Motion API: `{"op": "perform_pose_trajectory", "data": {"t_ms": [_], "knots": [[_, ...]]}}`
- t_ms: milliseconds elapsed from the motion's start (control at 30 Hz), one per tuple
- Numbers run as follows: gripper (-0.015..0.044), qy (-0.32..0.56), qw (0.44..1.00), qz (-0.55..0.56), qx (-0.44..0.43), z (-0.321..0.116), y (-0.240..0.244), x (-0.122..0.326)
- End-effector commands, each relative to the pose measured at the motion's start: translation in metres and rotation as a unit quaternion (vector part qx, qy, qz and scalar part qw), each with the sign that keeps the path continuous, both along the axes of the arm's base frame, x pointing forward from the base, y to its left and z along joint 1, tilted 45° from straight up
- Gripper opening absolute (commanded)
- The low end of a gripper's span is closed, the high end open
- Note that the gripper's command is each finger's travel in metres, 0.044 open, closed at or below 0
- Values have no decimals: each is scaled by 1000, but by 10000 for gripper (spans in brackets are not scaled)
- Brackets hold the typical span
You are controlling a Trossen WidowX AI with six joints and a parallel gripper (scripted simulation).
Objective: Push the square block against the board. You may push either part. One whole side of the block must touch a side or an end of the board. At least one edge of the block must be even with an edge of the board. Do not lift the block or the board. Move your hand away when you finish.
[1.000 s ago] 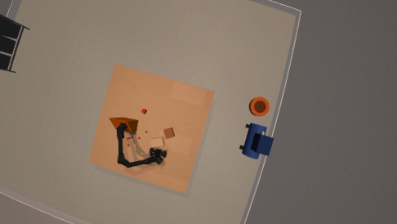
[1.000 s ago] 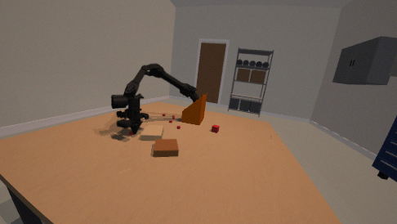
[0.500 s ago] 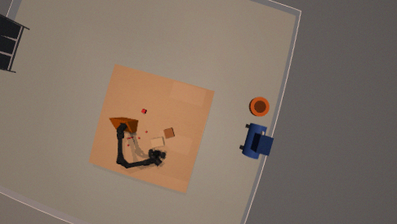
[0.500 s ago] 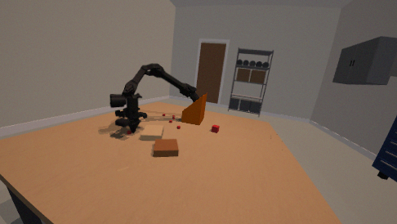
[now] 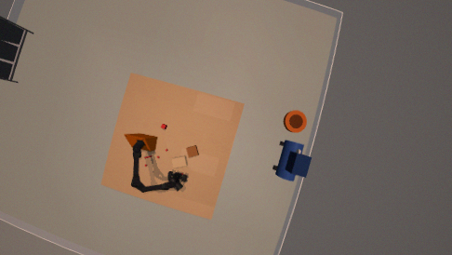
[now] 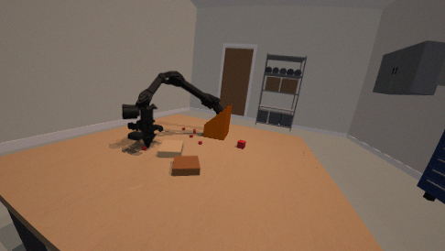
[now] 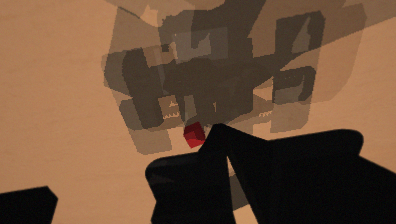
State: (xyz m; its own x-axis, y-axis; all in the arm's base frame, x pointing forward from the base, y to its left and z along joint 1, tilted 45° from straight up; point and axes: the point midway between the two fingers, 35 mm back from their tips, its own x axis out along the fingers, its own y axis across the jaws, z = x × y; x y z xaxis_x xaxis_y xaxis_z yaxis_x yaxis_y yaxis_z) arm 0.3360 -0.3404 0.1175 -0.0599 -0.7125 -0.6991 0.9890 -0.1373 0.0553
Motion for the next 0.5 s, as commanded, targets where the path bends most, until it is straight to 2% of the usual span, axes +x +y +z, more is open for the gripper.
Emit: {"op": "perform_pose_trajectory", "data": {"t_ms": [0, 467], "knots": [[0, -1, 1000, 3, 0, 5, -2, -2], [0, -1, 1000, 3, -1, 8, -4, -5]]}}
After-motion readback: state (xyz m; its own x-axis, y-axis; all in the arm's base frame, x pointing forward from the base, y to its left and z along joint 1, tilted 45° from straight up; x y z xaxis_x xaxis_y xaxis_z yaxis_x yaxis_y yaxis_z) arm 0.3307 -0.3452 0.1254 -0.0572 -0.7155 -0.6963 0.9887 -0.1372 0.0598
